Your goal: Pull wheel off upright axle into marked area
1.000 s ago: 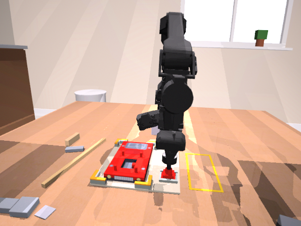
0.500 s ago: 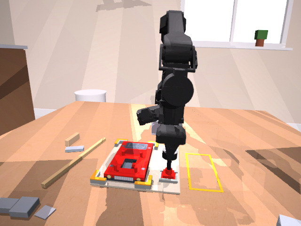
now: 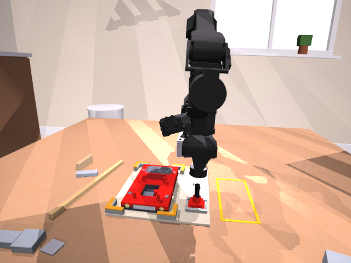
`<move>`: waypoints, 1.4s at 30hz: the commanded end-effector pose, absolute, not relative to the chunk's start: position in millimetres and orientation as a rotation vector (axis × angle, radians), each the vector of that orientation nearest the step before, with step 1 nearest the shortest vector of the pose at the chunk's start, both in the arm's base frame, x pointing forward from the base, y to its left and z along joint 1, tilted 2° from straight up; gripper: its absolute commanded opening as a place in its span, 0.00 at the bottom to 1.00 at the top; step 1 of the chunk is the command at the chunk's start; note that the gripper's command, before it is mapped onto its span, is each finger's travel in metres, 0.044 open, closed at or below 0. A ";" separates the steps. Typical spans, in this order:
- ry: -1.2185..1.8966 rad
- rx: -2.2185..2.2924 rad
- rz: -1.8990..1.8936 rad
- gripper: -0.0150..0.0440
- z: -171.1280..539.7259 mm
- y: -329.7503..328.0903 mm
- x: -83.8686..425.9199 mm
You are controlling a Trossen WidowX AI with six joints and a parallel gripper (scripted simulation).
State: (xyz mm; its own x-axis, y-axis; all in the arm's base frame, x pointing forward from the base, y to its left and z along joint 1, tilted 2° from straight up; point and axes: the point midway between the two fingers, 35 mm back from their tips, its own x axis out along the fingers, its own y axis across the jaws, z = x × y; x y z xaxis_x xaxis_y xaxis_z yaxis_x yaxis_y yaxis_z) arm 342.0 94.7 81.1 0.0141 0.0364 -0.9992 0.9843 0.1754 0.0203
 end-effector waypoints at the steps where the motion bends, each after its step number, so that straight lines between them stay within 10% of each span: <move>1: 1.289 1.122 -1.032 0.25 97.1 94.1 341.7; 42: 1.299 1.126 -1.031 0.25 79.4 182.9 274.5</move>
